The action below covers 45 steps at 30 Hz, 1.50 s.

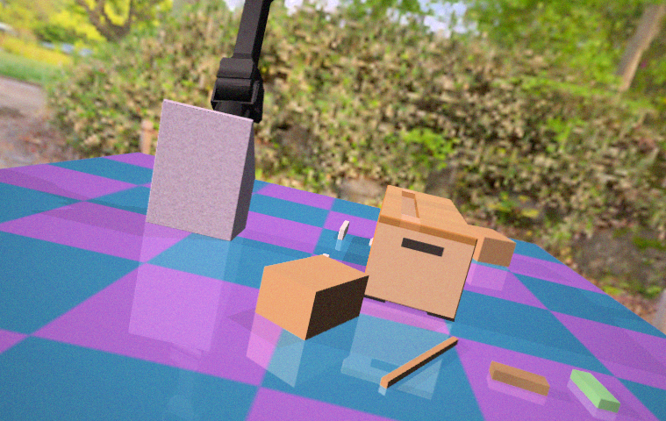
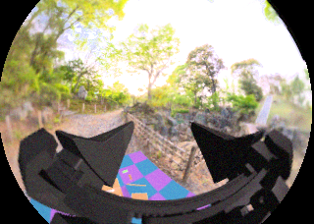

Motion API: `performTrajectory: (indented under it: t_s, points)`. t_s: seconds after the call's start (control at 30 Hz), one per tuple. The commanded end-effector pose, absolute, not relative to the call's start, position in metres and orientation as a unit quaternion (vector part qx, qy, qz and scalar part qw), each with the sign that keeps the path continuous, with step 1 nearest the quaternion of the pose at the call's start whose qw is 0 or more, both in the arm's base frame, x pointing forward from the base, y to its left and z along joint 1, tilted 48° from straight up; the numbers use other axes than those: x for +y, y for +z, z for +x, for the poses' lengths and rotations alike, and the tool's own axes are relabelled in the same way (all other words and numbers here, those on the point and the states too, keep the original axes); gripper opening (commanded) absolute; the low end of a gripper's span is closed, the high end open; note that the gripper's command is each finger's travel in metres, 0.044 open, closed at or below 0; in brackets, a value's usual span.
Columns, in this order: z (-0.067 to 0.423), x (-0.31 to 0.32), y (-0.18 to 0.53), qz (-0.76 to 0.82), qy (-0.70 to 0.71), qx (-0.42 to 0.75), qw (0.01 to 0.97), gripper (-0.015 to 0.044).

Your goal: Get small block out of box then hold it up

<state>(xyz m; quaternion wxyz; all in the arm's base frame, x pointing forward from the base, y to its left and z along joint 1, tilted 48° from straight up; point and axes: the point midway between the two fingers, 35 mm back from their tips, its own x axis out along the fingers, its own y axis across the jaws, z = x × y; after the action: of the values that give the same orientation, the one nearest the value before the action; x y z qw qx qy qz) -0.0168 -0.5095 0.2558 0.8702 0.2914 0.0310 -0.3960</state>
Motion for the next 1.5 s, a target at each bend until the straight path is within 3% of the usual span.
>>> performTrajectory:
  t_s: [0.0, 0.43, 0.77, 1.03, 1.3, 1.47]
  points:
    - [0.053, -0.498, 0.237, 0.270, -0.346, 0.092, 0.894, 0.0400]
    - [0.243, -0.399, 0.178, 0.117, -0.130, 0.276, 0.945, 0.0400]
    - [0.336, -0.259, 0.134, -0.023, 0.099, 0.380, 0.919, 0.0400]
    - [0.357, -0.126, 0.102, -0.162, 0.315, 0.422, 0.835, 0.0400]
    - [0.323, 0.001, 0.078, -0.304, 0.537, 0.407, 0.674, 0.0400]
    - [0.312, 0.020, 0.075, -0.326, 0.574, 0.398, 0.638, 0.0400]
